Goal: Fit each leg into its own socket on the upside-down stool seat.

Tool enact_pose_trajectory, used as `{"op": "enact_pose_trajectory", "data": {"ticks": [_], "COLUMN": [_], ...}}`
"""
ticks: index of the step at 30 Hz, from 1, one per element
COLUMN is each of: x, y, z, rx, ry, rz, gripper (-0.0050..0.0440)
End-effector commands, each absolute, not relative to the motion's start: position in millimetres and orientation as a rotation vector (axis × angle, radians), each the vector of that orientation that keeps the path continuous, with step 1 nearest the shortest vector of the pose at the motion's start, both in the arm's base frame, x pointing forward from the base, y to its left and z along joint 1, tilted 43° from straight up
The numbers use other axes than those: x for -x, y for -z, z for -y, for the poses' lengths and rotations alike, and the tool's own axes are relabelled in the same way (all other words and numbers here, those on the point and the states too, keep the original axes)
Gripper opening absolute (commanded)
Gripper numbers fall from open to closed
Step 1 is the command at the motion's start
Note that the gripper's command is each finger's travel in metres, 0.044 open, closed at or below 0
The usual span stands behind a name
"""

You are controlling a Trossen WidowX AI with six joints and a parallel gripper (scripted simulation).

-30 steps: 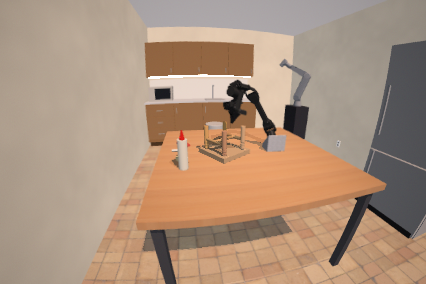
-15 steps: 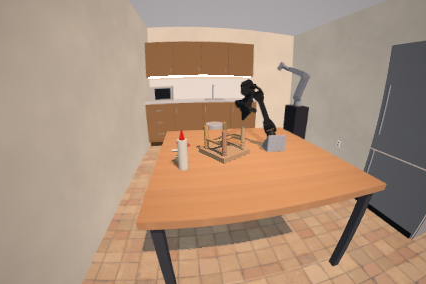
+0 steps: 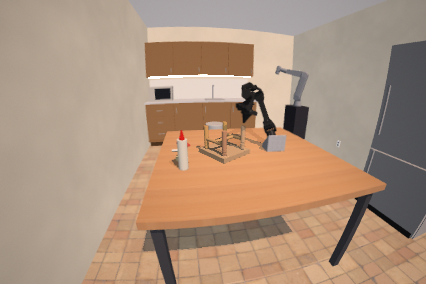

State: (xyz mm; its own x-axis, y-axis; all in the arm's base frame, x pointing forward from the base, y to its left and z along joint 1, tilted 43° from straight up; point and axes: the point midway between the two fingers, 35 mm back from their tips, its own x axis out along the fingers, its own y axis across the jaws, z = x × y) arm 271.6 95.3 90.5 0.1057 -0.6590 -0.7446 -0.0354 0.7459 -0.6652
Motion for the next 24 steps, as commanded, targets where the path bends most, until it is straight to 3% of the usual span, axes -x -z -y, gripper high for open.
{"op": "enact_pose_trajectory", "data": {"ticks": [1,24], "x": [-270,-268], "y": [-86,-70], "z": [-89,-75], "rx": [0.616,0.616], "ry": [0.506,0.505], "rz": [-1.403,-1.403], "gripper": [0.0000,0.0000]}}
